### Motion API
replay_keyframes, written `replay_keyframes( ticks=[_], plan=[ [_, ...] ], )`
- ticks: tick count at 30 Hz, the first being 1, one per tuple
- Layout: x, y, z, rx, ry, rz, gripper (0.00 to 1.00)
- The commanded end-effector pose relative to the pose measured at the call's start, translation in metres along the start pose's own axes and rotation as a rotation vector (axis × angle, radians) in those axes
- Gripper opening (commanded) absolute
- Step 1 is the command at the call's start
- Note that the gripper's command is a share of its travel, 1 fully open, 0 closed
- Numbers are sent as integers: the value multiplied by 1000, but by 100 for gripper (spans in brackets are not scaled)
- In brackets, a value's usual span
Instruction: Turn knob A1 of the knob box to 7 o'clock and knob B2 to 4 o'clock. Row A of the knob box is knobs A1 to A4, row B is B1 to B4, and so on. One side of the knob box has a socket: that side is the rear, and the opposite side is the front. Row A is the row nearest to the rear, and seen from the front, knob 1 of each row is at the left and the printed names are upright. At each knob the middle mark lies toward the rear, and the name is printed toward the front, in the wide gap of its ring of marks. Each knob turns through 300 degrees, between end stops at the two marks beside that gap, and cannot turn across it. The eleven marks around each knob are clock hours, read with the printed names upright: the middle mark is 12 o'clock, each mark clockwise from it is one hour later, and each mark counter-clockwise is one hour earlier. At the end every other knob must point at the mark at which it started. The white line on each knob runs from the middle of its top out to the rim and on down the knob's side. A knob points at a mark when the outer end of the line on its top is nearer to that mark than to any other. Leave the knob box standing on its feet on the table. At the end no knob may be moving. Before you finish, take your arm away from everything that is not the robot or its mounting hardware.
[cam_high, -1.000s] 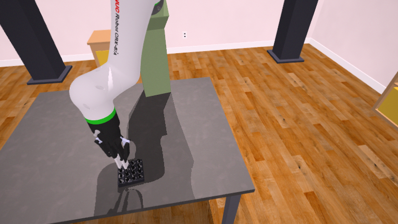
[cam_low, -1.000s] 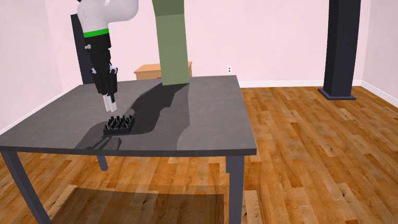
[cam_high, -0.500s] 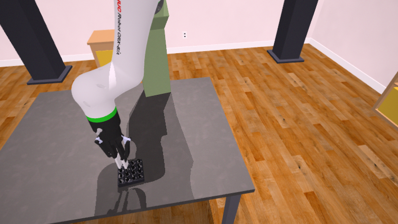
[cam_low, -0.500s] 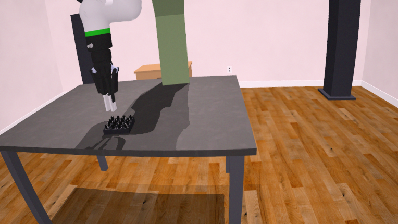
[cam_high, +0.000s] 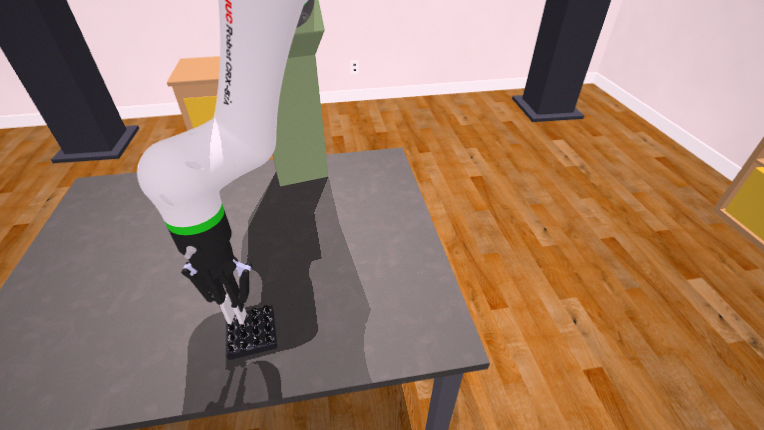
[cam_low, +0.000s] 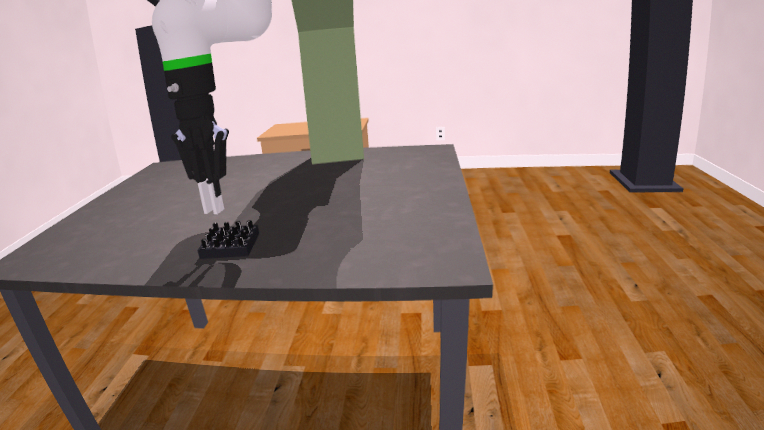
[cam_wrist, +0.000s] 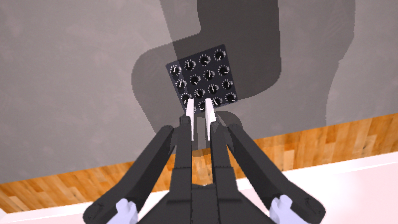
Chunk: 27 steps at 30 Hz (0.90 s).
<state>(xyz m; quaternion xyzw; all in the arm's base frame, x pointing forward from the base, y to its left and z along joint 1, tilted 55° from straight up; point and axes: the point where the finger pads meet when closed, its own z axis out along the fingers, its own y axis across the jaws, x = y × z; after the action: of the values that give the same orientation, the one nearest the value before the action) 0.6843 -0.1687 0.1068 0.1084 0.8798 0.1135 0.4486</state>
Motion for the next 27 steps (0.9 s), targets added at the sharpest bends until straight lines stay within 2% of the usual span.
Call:
replay_keyframes(
  ticks=[1,27],
  plan=[
    [0,0,0,0,0,0,12],
    [0,0,6,0,-1,0,12]
  ],
)
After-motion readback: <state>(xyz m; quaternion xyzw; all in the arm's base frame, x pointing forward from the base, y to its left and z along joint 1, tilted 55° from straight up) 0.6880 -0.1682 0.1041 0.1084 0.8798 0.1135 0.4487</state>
